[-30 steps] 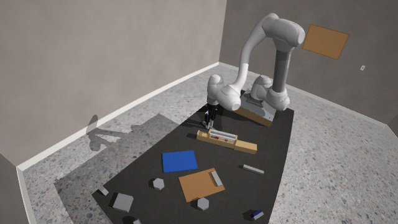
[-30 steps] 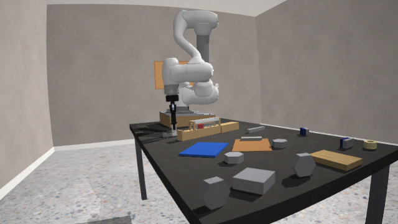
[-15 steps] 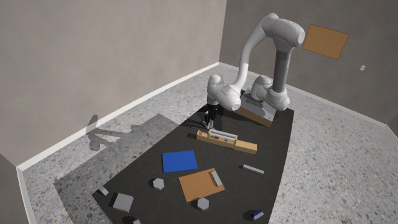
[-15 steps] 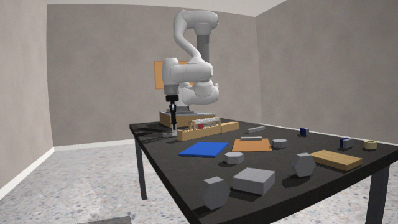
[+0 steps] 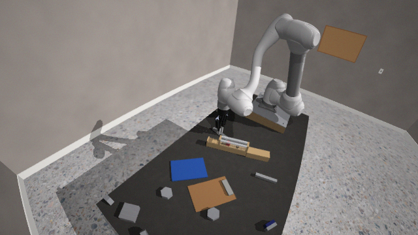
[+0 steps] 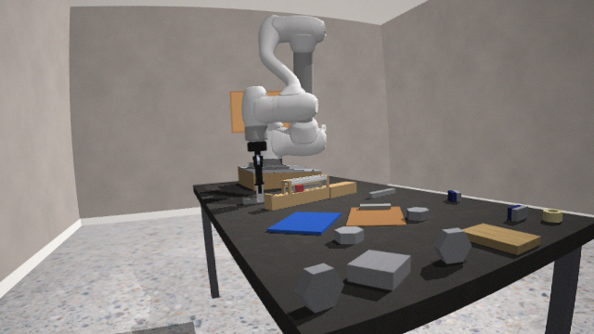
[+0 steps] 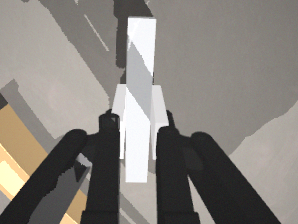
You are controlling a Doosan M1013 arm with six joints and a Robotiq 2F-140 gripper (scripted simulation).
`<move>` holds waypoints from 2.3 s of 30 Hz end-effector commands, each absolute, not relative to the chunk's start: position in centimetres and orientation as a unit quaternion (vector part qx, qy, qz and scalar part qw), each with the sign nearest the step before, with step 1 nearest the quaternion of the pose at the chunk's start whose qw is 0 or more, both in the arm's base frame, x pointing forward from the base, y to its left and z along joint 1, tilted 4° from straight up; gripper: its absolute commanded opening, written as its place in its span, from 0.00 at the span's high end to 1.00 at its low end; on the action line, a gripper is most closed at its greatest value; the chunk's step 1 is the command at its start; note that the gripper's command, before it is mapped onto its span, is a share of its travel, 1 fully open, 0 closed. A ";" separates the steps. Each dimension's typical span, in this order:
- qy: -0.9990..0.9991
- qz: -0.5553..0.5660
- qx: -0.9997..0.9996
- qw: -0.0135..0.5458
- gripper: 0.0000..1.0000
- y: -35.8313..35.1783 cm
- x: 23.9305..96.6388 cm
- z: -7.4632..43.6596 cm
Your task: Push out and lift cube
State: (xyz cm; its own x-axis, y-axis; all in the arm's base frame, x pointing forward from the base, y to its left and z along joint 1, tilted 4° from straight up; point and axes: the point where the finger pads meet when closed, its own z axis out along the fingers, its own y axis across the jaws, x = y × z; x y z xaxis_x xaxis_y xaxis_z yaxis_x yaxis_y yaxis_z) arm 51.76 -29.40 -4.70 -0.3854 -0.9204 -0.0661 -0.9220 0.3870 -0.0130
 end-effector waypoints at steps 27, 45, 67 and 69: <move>0.830 0.012 -0.556 0.033 1.00 -29.2 51.9 -2.7; 0.830 0.012 -0.556 0.033 1.00 -29.7 51.5 6.5; 0.830 0.012 -0.556 0.033 1.00 -29.7 51.5 6.5; 0.830 0.012 -0.556 0.033 1.00 -29.7 51.5 6.5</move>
